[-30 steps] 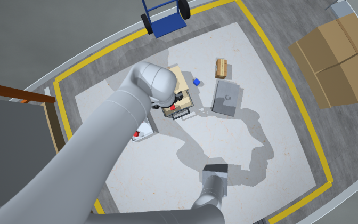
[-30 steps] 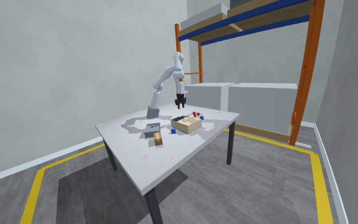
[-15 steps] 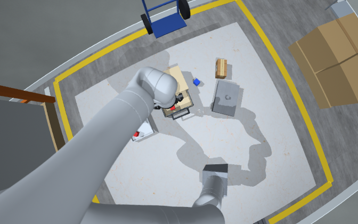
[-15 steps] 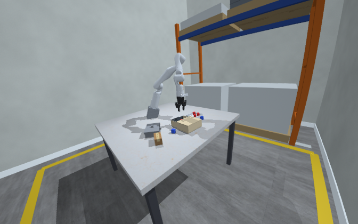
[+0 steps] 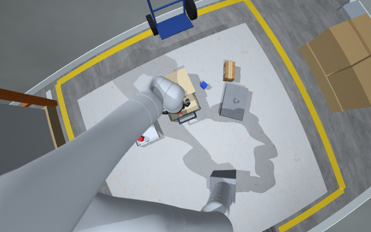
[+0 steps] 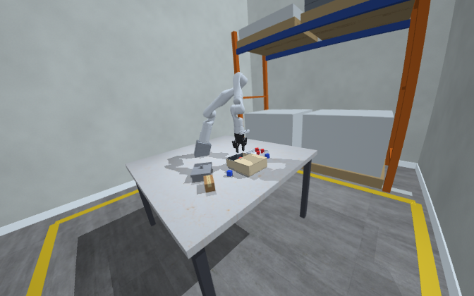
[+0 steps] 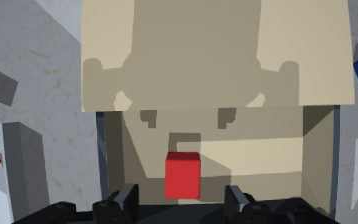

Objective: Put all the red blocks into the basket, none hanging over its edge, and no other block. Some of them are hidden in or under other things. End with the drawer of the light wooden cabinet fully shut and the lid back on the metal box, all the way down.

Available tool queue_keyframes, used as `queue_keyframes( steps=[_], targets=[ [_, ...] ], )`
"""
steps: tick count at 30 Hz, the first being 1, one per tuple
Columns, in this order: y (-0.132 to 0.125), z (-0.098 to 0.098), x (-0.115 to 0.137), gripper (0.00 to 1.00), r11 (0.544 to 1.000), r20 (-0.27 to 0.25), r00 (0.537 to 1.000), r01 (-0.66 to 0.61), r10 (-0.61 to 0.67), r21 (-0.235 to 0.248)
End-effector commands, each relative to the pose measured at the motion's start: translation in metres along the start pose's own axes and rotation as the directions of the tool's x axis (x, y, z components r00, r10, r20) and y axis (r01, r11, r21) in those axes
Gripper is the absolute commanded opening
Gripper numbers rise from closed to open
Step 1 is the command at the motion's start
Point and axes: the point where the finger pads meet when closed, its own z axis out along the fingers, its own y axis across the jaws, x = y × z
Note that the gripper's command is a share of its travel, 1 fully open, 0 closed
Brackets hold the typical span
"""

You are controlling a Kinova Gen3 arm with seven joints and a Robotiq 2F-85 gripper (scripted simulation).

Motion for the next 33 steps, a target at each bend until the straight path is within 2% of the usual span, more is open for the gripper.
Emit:
queue_keyframes(
  steps=[1,11,33],
  targets=[
    [0.000,0.008,0.001,0.62,1.000,-0.002,1.000,0.000,0.000,0.000],
    [0.000,0.029,0.001,0.62,1.000,-0.002,1.000,0.000,0.000,0.000],
    [0.001,0.034,0.001,0.62,1.000,-0.002,1.000,0.000,0.000,0.000]
  ],
)
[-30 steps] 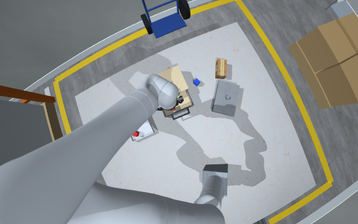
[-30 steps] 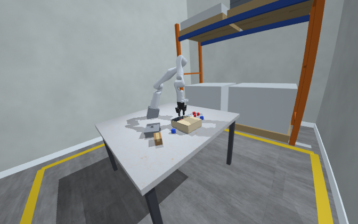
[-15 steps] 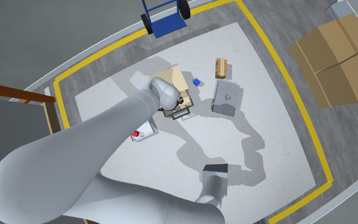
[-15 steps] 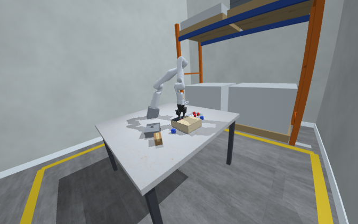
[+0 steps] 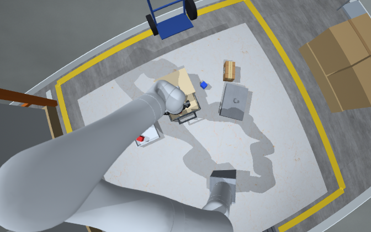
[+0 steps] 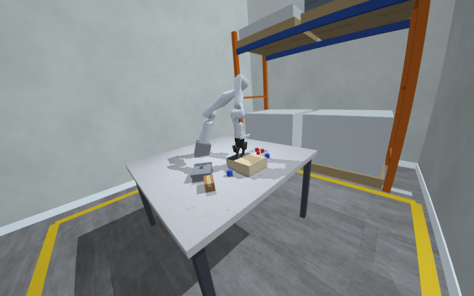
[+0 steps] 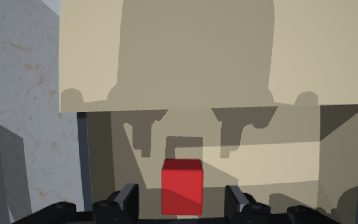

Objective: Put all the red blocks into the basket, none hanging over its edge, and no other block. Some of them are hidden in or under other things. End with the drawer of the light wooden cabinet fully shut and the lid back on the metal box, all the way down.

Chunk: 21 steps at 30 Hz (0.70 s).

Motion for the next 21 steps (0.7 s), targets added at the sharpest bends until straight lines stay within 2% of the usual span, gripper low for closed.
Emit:
queue_keyframes(
  steps=[1,21],
  targets=[
    [0.0001,-0.0007,0.0008,0.62,1.000,-0.002,1.000,0.000,0.000,0.000],
    [0.0002,-0.0005,0.0013,0.62,1.000,-0.002,1.000,0.000,0.000,0.000]
  ],
)
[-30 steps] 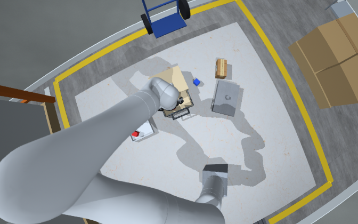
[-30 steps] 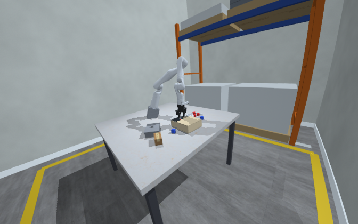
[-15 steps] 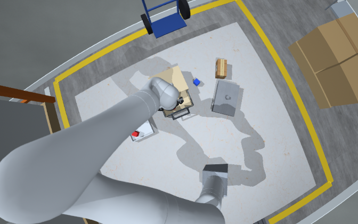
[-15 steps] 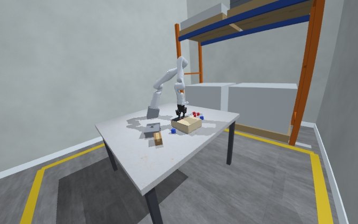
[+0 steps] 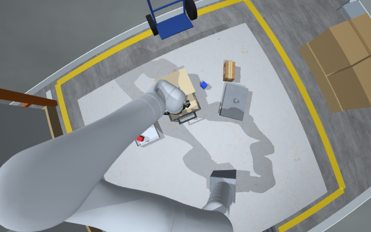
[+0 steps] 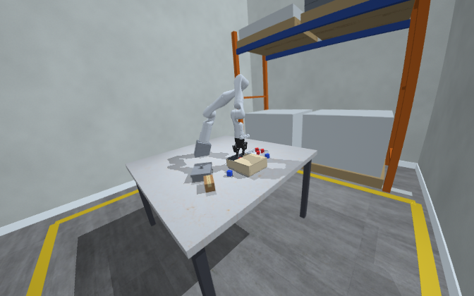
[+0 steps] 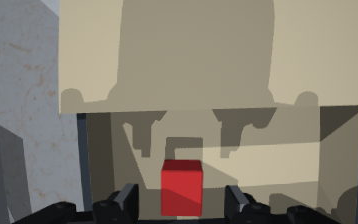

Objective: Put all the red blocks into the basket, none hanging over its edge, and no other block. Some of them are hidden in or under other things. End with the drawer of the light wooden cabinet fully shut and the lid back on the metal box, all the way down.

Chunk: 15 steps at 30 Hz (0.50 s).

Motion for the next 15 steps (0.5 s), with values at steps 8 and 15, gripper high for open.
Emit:
queue_keyframes(
  steps=[8,15],
  targets=[
    [0.0000,0.0024,0.0007,0.62,1.000,-0.002,1.000,0.000,0.000,0.000],
    [0.0000,0.0066,0.0007,0.62,1.000,-0.002,1.000,0.000,0.000,0.000]
  ],
)
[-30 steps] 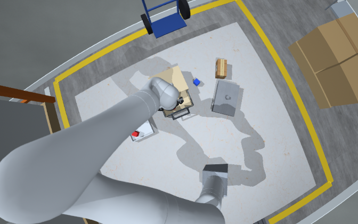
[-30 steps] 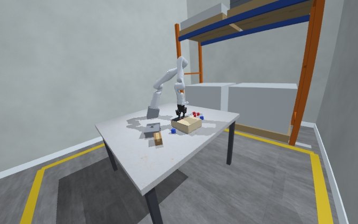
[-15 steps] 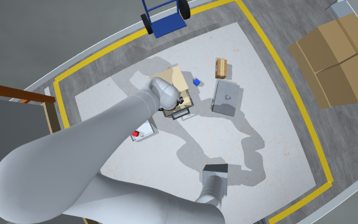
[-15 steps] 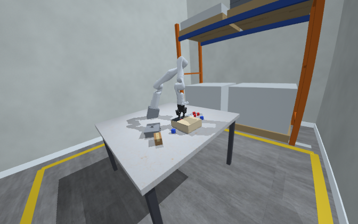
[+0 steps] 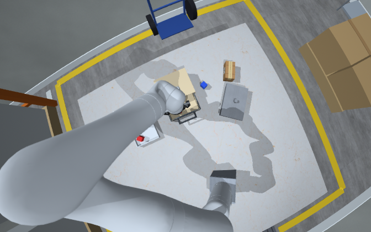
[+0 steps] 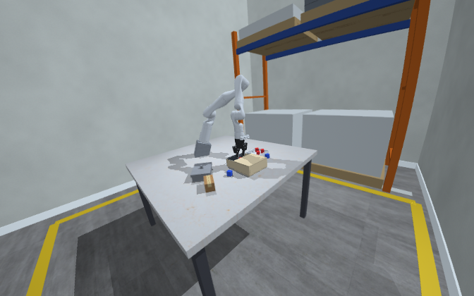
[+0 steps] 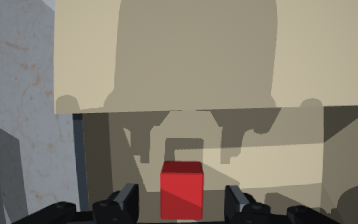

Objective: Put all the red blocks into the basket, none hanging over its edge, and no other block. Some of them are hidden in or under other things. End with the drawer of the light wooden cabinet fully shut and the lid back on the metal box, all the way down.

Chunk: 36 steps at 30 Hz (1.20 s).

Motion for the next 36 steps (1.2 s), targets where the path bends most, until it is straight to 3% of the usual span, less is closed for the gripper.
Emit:
queue_keyframes(
  steps=[1,36],
  targets=[
    [0.000,0.002,0.001,0.62,1.000,-0.002,1.000,0.000,0.000,0.000],
    [0.000,0.037,0.001,0.62,1.000,-0.002,1.000,0.000,0.000,0.000]
  ],
)
